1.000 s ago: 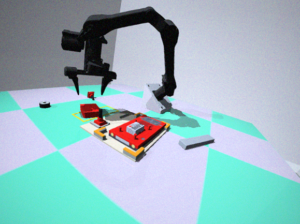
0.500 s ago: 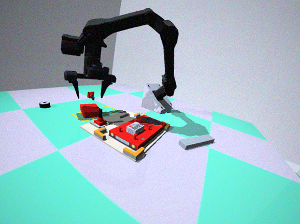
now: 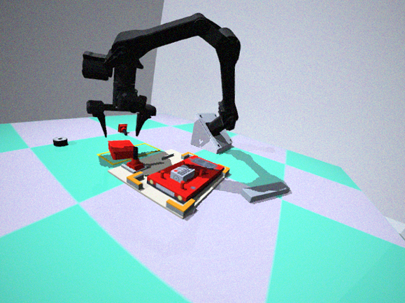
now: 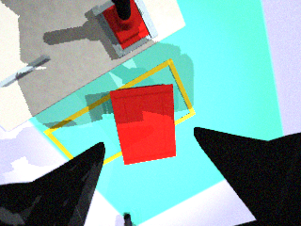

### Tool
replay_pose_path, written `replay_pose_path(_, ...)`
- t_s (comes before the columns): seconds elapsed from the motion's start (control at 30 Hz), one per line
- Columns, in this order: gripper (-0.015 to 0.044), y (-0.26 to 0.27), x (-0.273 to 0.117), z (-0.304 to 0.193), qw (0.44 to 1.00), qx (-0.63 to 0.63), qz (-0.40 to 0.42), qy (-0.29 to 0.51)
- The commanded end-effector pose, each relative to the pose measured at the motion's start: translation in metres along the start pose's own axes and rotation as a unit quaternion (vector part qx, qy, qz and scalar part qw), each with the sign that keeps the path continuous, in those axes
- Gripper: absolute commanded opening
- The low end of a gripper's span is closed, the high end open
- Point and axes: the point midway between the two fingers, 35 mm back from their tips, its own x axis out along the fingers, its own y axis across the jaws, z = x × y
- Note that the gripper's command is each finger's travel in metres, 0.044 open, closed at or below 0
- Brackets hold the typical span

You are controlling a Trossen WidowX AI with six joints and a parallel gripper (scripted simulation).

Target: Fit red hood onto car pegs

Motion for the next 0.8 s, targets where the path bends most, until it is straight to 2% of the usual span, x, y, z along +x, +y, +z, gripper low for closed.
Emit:
replay_pose_path(0.0,0.0440,0.000,0.003,0.000,1.000,0.002,0.000,-0.002)
replay_pose_path(0.77,0.0440,0.001,0.023,0.000,1.000,0.002,0.000,-0.003)
